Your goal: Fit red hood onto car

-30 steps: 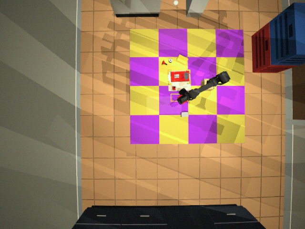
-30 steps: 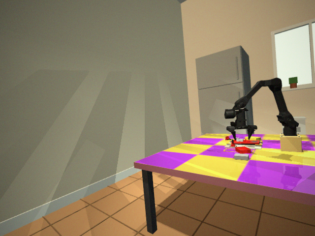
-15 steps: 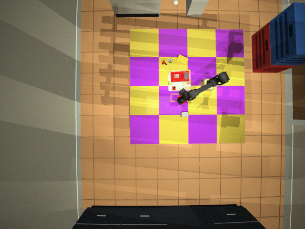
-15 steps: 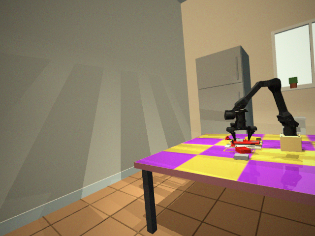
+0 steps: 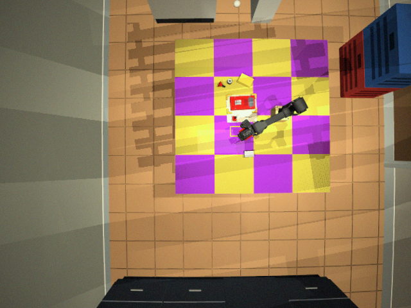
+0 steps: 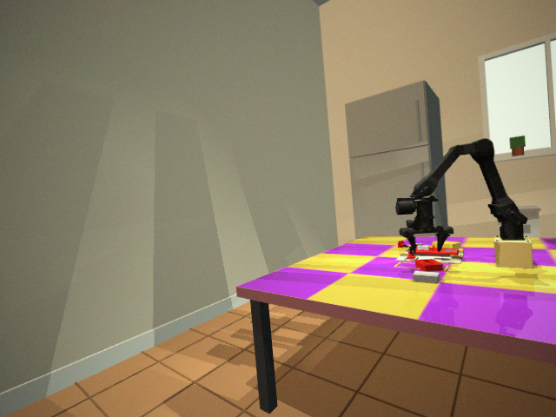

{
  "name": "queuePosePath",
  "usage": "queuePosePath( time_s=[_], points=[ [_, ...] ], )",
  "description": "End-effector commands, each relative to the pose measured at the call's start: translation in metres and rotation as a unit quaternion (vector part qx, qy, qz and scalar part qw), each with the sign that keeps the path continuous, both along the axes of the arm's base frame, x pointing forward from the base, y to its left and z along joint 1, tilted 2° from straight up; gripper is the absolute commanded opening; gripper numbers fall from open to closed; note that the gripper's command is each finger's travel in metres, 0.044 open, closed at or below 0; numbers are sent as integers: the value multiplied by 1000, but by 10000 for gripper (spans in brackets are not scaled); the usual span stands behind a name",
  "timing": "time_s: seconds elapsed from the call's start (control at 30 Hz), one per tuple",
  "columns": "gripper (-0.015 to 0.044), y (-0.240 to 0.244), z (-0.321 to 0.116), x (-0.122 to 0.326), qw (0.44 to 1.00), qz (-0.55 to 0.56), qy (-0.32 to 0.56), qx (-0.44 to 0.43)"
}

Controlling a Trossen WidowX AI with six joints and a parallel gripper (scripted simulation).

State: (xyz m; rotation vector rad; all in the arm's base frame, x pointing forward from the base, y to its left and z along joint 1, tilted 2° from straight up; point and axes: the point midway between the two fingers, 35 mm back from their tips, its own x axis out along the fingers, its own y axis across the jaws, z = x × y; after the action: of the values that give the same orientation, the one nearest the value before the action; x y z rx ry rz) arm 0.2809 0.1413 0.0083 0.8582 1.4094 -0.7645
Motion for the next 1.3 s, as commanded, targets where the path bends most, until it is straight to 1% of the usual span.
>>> queuePosePath(
  time_s=[0.0,1.27],
  points=[
    [440,-1,-9,-2,1000,1,7,-5],
    [440,-1,-36,-2,1000,1,7,-5]
  ],
)
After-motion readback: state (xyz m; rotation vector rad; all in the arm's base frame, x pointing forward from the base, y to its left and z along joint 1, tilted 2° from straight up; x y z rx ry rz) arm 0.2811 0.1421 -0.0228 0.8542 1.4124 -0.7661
